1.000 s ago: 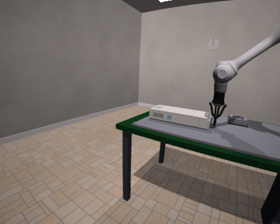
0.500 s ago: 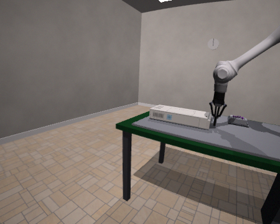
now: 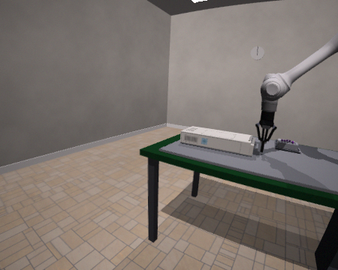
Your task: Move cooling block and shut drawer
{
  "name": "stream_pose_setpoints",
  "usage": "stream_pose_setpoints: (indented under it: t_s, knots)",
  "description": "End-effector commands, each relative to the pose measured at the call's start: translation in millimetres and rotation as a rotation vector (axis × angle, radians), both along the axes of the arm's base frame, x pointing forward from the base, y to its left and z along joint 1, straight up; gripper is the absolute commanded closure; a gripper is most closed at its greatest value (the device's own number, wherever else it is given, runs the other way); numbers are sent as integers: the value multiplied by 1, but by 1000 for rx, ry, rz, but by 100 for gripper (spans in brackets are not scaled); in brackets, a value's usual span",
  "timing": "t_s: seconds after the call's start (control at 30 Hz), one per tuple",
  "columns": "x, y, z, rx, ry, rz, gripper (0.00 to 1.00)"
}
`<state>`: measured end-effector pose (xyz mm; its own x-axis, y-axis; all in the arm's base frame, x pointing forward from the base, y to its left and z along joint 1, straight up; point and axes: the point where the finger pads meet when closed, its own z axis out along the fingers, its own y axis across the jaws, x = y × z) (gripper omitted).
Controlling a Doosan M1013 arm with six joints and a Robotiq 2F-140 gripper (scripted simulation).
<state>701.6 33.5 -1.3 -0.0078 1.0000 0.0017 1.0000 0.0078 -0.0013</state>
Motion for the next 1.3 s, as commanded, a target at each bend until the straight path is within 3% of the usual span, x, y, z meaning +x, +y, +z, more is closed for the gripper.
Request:
stream_pose_setpoints:
  t_s: [0.0,0.63,1.27]
  knots:
    - [-5,0,1,0,-2,0,90]
    - [-27,0,1,0,-2,0,90]
    - [-27,0,9,0,-2,0,90]
